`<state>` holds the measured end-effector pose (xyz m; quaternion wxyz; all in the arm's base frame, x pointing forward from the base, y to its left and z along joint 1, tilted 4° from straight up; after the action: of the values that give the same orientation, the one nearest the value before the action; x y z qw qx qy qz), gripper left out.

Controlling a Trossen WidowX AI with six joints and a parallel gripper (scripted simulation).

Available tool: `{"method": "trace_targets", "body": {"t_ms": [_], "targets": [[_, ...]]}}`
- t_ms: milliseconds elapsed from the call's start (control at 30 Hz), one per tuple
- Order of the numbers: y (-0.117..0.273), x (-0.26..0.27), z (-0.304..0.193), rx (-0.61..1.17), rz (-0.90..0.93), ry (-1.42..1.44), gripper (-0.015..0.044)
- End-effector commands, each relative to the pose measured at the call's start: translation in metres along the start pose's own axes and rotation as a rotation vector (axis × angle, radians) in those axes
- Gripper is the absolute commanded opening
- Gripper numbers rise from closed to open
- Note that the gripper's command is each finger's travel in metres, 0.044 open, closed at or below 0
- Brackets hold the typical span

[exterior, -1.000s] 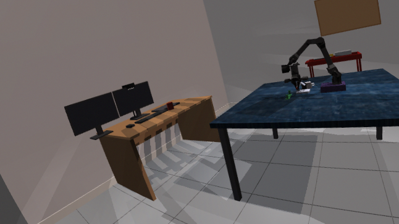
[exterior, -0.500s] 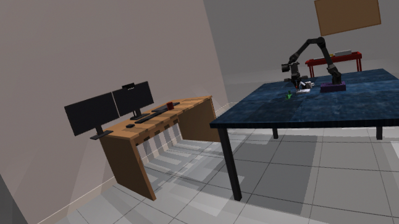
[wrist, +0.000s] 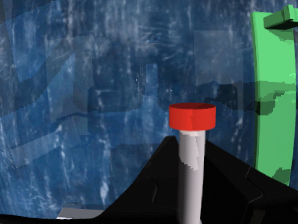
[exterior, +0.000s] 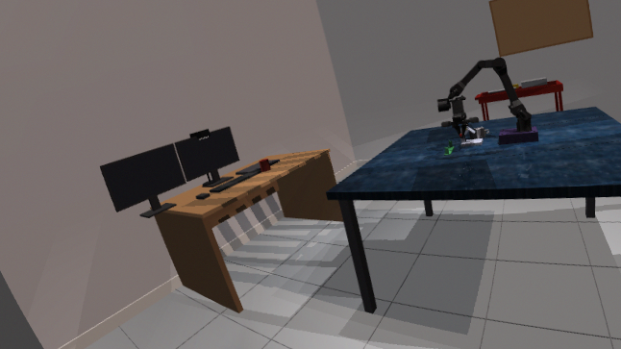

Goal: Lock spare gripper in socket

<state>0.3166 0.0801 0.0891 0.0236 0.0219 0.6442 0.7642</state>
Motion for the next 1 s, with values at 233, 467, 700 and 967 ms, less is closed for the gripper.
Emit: {"method": "trace_targets", "body": {"t_ms": [233, 467, 700, 967], "targets": [[-0.002, 0.000, 0.008, -0.001, 0.000, -0.001, 0.0000], [-0.003, 0.000, 0.013, 0.001, -0.001, -0.001, 0.0000], [-0.005, 0.000, 0.018, 0.002, -0.001, -0.001, 0.0000], [-0.006, 0.000, 0.023, 0.003, -0.001, -0.001, 0.0000]]}}
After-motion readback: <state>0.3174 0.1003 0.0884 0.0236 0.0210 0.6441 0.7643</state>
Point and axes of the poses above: the point midway between the two fingers, 35 mm back from their tips, its own y axis back along the fingers, its own x axis across the jaws, z = x × y, the point moved 4 cm from there along y, back along the fingers, and after that the axes turned 1 degree about y, right-handed, at the moved point
